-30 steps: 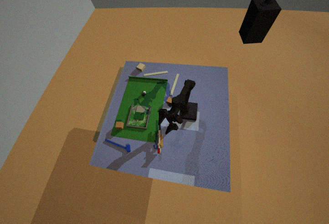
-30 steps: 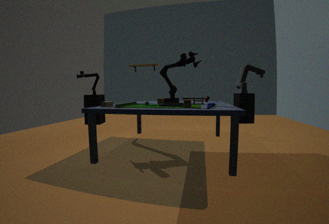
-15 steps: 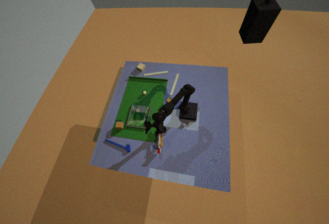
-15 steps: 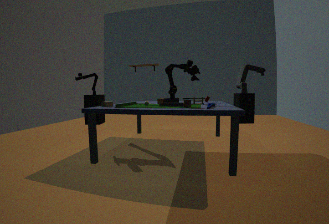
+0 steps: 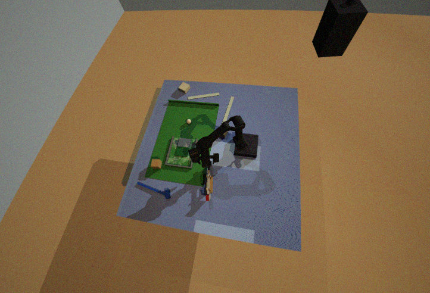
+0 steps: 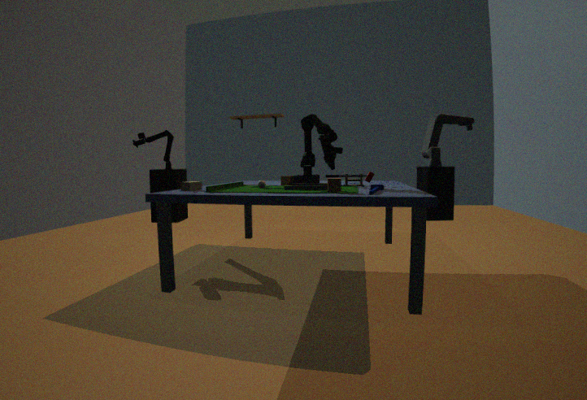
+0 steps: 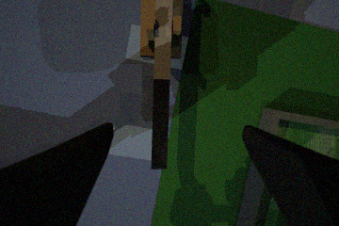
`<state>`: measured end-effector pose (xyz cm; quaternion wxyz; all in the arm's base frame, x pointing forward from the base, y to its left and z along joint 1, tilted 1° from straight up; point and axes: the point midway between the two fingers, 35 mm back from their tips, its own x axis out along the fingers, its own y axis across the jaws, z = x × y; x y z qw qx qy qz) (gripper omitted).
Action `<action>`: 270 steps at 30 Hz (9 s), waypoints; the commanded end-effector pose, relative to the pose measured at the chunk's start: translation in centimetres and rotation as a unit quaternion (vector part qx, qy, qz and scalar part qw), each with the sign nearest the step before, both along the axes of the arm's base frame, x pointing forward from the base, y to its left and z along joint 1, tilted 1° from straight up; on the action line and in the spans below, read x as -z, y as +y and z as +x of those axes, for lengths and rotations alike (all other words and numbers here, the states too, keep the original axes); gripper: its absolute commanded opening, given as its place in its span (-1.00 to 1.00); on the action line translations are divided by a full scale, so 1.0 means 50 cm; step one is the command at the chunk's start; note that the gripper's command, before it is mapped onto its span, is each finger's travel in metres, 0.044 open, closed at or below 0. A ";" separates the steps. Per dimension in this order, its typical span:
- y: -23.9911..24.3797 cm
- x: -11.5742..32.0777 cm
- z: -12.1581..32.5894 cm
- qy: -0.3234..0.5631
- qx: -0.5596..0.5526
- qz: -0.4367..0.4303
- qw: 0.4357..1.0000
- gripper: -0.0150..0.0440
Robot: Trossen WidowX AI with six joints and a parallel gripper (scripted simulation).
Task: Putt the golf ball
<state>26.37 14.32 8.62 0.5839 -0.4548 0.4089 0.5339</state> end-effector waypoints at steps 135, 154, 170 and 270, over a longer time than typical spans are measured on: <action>-0.587 -0.091 0.077 0.069 0.546 -0.044 0.834 -0.49; -0.793 -0.103 -0.034 0.093 0.702 -0.043 0.705 -0.49; -0.871 -0.095 -0.097 0.101 0.761 -0.049 0.639 -0.49; -0.658 -0.067 -0.060 0.108 0.760 -0.045 0.640 -0.49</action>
